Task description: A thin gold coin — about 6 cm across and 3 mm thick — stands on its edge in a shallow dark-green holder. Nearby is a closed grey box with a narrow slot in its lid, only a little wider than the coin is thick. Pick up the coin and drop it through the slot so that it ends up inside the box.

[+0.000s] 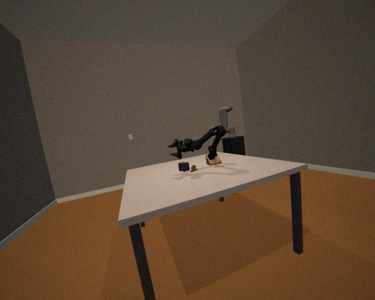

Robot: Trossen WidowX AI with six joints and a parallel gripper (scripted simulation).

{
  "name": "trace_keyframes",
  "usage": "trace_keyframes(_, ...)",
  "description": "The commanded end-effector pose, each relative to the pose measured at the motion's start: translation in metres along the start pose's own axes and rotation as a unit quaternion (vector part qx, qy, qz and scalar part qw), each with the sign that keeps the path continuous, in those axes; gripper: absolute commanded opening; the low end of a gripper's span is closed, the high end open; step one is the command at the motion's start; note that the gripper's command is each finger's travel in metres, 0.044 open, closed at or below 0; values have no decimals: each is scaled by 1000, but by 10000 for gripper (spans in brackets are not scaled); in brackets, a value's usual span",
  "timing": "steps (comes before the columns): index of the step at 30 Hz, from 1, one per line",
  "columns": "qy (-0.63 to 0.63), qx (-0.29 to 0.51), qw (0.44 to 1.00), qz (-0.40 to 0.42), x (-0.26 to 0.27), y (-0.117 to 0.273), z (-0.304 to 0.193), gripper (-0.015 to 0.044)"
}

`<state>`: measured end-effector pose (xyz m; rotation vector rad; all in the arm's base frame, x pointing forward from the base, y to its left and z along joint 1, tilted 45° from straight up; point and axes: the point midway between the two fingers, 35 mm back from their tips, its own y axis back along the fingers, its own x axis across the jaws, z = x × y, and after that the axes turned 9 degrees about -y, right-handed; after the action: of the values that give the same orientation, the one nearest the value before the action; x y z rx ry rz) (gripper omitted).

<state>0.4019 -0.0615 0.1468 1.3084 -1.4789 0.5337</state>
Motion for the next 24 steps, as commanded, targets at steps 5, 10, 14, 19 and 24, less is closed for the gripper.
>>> trace_keyframes(5,182,14,977,-110,-29,-6,8,269)
trace_keyframes(10,392,99,879,-252,-65,4,21,161)
trace_keyframes(14,505,199,775,-323,-81,25,29,161)
trace_keyframes(19,583,356,637,-358,-91,63,32,161)
trace_keyframes(24,583,480,554,-351,-91,99,25,161)
